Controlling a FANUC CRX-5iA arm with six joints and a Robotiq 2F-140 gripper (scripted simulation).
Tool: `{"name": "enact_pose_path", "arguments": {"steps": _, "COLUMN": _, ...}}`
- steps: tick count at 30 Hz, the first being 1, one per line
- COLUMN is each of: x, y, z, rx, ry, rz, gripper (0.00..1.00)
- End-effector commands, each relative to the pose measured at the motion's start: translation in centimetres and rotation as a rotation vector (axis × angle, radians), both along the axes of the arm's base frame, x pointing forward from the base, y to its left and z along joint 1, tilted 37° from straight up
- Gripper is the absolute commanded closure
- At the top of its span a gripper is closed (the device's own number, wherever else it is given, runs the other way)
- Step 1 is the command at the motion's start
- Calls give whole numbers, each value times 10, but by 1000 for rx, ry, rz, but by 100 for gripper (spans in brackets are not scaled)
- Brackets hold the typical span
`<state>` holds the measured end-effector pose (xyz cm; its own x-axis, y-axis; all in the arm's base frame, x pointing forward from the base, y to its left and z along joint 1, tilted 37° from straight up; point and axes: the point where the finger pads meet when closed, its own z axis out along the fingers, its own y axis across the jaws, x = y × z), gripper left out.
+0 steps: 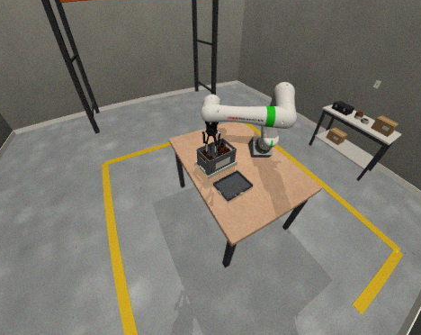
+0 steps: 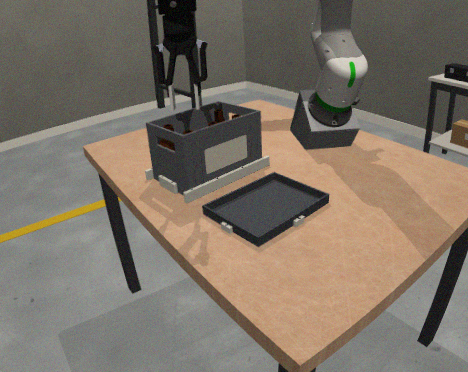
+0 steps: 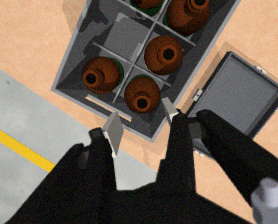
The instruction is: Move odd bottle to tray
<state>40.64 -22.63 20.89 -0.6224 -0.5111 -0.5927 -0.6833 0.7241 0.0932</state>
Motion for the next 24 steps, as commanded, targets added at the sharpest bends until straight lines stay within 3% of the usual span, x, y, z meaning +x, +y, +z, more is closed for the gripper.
{"name": "enact_pose_path", "arguments": {"steps": 1, "x": -1, "y": -1, "z": 2, "rx": -1, "ry": -1, "rz": -1, "gripper": 56}}
{"name": "enact_pose_path", "arguments": {"steps": 7, "x": -1, "y": -2, "z": 2, "rx": -1, "ry": -1, "rz": -1, "gripper": 56}}
{"name": "enact_pose_path", "arguments": {"steps": 8, "x": -1, "y": -2, "z": 2, "rx": -1, "ry": -1, "rz": -1, "gripper": 90}}
{"name": "enact_pose_path", "arguments": {"steps": 24, "x": -1, "y": -2, "z": 2, "rx": -1, "ry": -1, "rz": -1, "gripper": 90}}
